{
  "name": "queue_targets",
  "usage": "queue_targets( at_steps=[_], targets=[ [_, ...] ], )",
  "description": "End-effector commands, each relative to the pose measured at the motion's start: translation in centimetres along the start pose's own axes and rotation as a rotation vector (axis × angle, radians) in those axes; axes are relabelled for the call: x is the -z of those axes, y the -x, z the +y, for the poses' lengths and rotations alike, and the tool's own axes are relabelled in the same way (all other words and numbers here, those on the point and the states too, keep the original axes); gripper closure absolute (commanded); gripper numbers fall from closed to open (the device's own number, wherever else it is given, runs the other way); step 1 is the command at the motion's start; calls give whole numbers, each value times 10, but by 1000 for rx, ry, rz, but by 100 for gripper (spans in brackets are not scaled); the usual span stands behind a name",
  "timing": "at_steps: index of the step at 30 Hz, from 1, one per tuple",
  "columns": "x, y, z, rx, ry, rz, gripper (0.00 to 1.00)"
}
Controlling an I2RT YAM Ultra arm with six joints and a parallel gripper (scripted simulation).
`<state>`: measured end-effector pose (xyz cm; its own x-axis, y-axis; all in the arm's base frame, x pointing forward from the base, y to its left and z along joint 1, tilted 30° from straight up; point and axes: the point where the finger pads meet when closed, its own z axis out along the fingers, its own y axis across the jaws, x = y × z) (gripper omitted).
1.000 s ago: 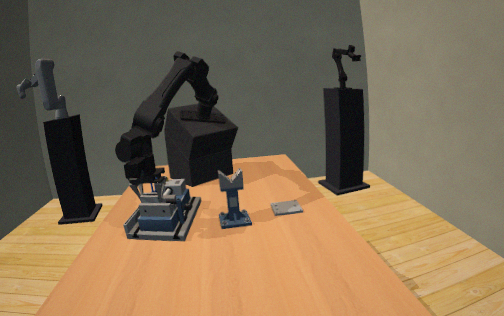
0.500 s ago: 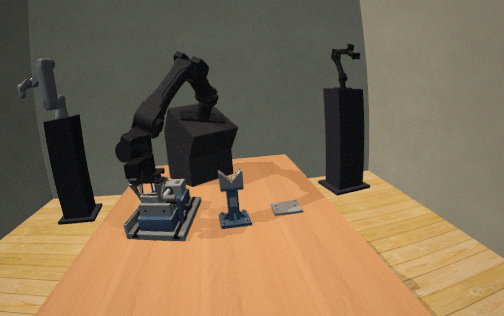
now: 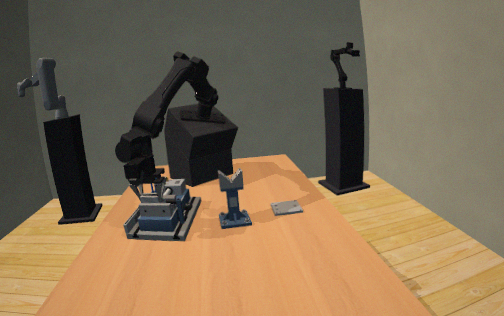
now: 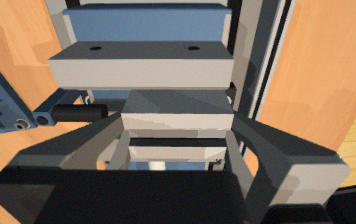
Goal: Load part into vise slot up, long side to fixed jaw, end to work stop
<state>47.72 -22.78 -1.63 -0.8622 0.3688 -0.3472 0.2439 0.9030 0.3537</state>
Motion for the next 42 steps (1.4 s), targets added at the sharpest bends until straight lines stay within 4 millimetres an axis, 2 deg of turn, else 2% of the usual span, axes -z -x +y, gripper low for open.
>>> queue_targets(
  at_steps=[1, 23, 24, 42],
  targets=[
    [18, 19, -2, 9, -18, -57, 100],
    [18, 19, -2, 9, -18, -57, 100],
    [18, 19, -2, 9, -18, -57, 26],
    [18, 19, -2, 10, -18, -57, 26]
  ],
)
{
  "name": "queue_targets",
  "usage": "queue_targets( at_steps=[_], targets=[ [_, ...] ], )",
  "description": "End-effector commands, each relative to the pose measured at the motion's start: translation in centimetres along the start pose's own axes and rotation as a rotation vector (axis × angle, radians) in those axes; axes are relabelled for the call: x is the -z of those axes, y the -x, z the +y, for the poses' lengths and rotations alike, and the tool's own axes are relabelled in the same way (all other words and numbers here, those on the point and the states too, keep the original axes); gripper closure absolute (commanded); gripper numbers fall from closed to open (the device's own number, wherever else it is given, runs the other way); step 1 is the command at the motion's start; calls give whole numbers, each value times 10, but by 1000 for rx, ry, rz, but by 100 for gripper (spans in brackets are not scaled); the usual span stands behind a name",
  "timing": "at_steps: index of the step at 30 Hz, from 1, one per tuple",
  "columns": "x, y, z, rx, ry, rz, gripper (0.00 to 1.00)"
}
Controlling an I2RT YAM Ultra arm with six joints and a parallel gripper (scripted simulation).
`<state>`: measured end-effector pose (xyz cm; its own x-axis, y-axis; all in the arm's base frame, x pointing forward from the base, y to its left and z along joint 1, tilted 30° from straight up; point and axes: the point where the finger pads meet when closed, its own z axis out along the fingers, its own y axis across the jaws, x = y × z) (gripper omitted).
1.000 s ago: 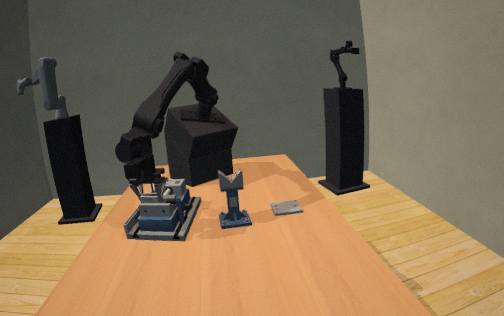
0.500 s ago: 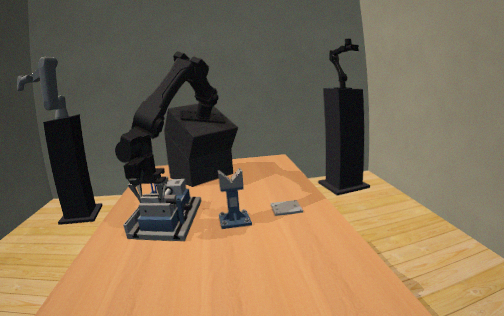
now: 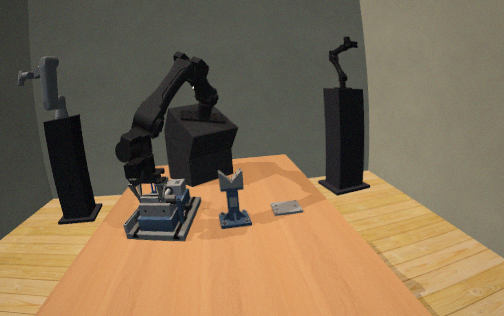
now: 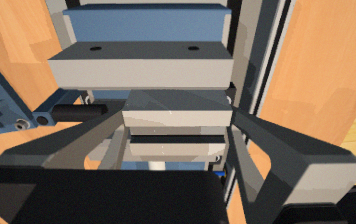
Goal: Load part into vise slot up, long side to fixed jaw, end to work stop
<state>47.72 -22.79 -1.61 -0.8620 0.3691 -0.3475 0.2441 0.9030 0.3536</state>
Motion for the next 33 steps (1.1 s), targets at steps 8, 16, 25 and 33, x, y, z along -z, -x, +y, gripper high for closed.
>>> queue_targets(
  at_steps=[8, 16, 25, 33],
  targets=[
    [18, 19, -2, 10, -18, -57, 26],
    [18, 19, -2, 10, -18, -57, 26],
    [23, 15, -3, 4, -16, -44, 26],
    [34, 8, -2, 1, -6, -28, 26]
  ],
)
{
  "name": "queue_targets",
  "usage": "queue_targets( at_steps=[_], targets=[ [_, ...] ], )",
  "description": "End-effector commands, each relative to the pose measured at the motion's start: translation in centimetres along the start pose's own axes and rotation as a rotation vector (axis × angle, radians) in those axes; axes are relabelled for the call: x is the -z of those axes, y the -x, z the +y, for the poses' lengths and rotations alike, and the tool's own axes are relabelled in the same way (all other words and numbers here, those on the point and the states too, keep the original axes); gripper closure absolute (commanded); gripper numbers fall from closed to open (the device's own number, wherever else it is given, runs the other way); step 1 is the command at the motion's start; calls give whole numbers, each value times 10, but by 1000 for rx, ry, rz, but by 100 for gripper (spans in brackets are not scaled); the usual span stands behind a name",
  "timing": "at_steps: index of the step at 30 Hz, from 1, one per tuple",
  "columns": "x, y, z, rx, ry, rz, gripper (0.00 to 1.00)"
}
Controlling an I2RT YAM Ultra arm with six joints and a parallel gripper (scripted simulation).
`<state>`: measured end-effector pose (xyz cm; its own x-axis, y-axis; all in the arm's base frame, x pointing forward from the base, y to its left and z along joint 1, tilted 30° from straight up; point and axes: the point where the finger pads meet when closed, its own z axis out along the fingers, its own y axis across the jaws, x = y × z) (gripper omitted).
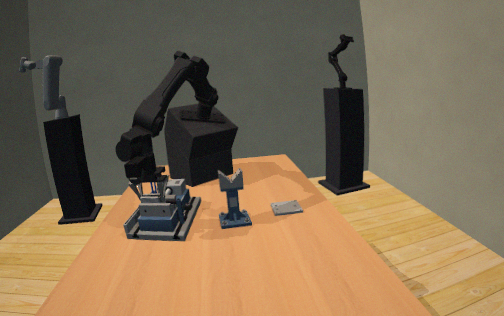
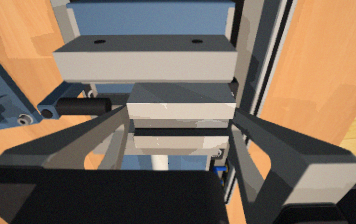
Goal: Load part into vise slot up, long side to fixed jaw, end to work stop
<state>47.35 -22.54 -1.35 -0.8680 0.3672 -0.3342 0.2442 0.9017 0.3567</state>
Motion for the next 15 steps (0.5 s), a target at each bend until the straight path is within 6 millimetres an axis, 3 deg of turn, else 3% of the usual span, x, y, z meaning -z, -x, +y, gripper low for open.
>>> queue_targets(
  at_steps=[1, 4, 15],
  targets=[
    [34, 10, -4, 2, -8, -43, 26],
    [37, 10, -4, 2, -9, -43, 26],
    [78, 16, -3, 12, -15, -62, 26]
  ],
)
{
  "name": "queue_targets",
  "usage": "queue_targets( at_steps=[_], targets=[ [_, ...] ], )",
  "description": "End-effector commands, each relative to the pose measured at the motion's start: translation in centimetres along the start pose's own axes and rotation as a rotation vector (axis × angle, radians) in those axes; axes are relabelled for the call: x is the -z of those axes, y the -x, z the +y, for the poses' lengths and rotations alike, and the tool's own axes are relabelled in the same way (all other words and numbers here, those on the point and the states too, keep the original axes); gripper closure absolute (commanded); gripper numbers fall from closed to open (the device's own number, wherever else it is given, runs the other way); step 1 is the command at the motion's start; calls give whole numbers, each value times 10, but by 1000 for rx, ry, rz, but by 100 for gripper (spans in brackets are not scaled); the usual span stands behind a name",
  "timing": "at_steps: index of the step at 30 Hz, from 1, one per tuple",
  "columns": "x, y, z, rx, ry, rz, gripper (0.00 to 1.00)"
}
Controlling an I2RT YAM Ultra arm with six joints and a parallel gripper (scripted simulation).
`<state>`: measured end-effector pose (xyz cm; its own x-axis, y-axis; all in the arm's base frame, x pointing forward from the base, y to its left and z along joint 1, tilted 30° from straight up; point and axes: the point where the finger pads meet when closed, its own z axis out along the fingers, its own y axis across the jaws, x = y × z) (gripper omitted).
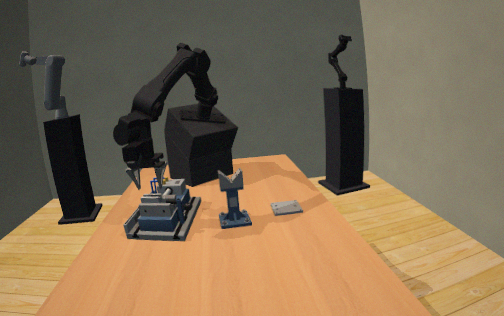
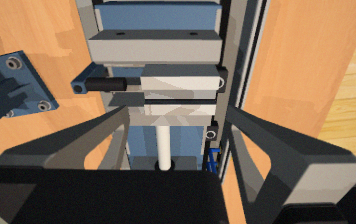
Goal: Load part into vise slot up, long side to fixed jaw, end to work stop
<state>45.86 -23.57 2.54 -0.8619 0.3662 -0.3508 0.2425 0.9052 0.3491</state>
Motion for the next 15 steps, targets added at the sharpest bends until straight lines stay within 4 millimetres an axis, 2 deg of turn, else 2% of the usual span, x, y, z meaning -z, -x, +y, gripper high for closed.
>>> queue_targets(
  at_steps=[1, 15],
  targets=[
    [38, 12, -4, 7, -8, -46, 26],
    [54, 12, -4, 7, -9, -45, 26]
  ],
)
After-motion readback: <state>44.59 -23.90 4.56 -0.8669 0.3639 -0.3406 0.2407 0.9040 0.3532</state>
